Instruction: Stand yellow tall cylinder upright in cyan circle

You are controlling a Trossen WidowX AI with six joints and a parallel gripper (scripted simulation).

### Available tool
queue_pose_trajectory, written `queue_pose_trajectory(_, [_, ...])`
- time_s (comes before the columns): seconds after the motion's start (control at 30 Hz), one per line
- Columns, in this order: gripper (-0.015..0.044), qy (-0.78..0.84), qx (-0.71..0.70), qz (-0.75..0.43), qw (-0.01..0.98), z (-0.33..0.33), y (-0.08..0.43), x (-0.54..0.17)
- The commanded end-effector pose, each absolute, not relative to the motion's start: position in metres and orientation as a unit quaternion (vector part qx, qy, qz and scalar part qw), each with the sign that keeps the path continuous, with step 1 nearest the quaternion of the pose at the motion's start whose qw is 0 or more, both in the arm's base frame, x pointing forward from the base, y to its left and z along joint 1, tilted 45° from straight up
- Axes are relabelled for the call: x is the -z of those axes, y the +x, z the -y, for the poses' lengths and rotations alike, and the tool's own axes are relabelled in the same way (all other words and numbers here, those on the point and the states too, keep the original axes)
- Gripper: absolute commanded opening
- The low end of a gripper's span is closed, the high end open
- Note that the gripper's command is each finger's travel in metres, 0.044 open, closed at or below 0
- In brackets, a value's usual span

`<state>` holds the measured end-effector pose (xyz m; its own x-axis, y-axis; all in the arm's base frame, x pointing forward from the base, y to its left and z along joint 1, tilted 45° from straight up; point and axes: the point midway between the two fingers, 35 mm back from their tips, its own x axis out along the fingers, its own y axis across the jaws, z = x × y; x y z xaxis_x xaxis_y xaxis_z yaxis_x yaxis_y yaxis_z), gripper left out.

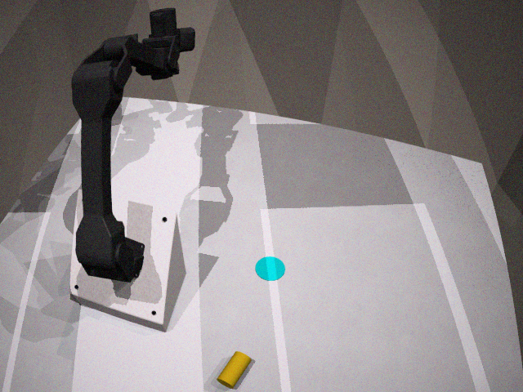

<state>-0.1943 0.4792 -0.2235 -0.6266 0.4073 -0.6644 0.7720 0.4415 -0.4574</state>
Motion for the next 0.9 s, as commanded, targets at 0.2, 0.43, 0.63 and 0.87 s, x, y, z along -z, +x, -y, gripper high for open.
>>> queue_pose_trajectory(0.2, [0.0309,0.449,0.462,-0.734,0.216,-0.497,-0.134,0.206])
queue_pose_trajectory(0.43, [0.0309,0.549,0.544,-0.611,0.174,-0.504,-0.055,0.183])
queue_pose_trajectory(0.63, [0.0309,0.622,0.596,-0.492,0.127,-0.495,0.013,0.161])
queue_pose_trajectory(0.87, [0.0309,0.690,0.634,-0.343,0.062,-0.468,0.087,0.135])
